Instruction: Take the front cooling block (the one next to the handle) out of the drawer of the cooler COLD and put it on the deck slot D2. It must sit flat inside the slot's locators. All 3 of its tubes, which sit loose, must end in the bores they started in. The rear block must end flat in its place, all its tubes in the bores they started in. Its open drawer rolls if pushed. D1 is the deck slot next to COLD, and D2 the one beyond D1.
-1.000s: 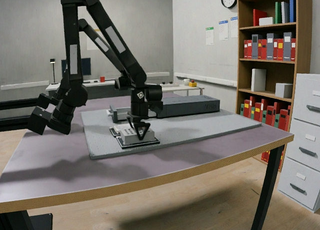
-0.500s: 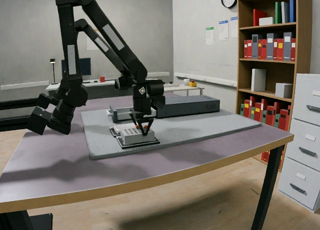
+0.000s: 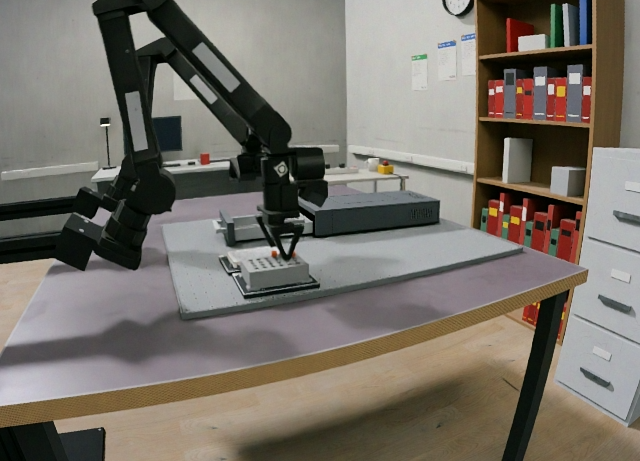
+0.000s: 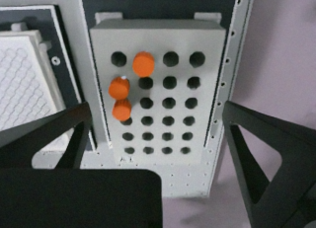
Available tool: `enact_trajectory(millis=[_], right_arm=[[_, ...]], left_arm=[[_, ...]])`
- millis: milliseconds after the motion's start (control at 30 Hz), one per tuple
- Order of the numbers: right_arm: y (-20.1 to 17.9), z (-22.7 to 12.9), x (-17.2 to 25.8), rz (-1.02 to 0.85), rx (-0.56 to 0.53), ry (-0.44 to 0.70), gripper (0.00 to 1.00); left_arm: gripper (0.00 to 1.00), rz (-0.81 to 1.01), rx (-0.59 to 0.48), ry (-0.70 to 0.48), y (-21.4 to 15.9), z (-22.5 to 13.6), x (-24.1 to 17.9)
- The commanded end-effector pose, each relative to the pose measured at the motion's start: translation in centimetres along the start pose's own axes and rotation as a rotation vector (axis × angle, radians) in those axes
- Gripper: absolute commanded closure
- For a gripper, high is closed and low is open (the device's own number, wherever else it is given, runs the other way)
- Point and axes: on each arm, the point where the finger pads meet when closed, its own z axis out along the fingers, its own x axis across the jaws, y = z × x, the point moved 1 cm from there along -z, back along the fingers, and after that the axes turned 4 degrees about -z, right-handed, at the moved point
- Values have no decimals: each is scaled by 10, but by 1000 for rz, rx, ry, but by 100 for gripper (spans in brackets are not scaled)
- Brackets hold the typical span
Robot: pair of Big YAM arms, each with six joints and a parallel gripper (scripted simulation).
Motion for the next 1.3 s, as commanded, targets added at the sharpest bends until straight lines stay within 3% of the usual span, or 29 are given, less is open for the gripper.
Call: enact_trajectory(millis=[0,433,1267], right_arm=[[19,-42,-4,-101,-100,-2,0],[0,-47,-8,-359,-281,36,0],[-15,-53,-7,-634,-518,157,0]], left_arm=[[0,35,-18,7,11,3,12],[0,35,-18,7,11,3,12],[0,35,-18,7,11,3,12]])
